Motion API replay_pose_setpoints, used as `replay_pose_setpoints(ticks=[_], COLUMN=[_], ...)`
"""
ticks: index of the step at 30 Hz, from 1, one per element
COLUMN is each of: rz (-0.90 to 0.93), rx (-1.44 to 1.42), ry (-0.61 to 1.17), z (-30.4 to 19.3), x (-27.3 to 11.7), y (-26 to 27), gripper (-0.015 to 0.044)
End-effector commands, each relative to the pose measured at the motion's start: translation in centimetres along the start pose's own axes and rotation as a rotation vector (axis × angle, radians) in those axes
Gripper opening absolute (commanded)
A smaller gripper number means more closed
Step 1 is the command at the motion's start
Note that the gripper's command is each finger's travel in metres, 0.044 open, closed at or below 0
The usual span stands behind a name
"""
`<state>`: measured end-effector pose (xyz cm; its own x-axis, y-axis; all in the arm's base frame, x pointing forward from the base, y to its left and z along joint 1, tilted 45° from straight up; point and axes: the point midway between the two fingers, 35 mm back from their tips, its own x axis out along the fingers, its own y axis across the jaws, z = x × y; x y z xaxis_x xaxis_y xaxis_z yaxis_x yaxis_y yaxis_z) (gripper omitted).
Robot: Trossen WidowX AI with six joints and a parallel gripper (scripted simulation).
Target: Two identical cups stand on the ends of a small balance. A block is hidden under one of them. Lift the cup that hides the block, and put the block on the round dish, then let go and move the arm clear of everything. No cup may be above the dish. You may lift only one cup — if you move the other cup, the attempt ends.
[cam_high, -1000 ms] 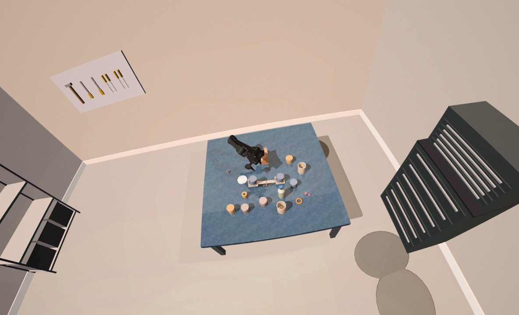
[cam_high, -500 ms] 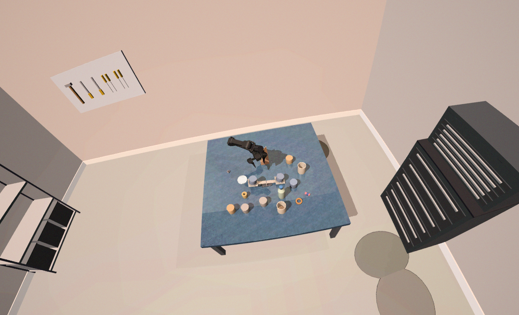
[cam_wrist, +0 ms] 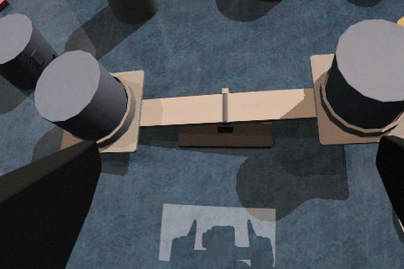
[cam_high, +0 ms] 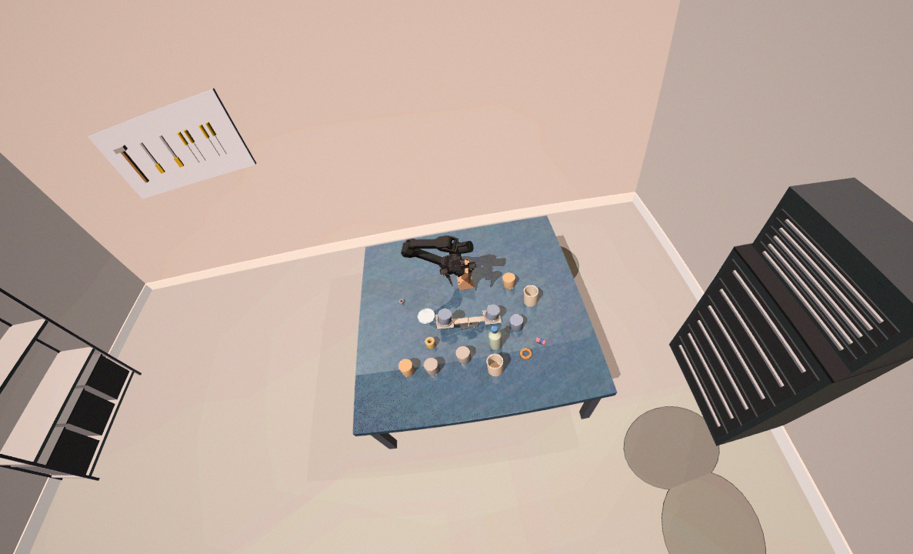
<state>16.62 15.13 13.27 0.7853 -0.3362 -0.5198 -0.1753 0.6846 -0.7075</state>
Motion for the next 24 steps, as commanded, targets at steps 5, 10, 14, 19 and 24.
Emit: replay_pose_setpoints(ticks=[5, 10, 14, 19, 24], rz=[-0.013, -0.029, -0.047, -0.079, -0.119], rx=[0.093, 0.234, 0.349, 0.493, 0.637], ry=[0.012, 0.082, 0.137, 0.204, 0.269], z=[0.6, 1.4, 2.0, 2.6, 3.1], x=[0.1, 0.8, 1.6, 2.7, 4.0], y=[0.6, 1.7, 2.6, 3.9, 5.1], gripper=[0.0440, 0.0440, 0.0440, 0.0440, 0.0440])
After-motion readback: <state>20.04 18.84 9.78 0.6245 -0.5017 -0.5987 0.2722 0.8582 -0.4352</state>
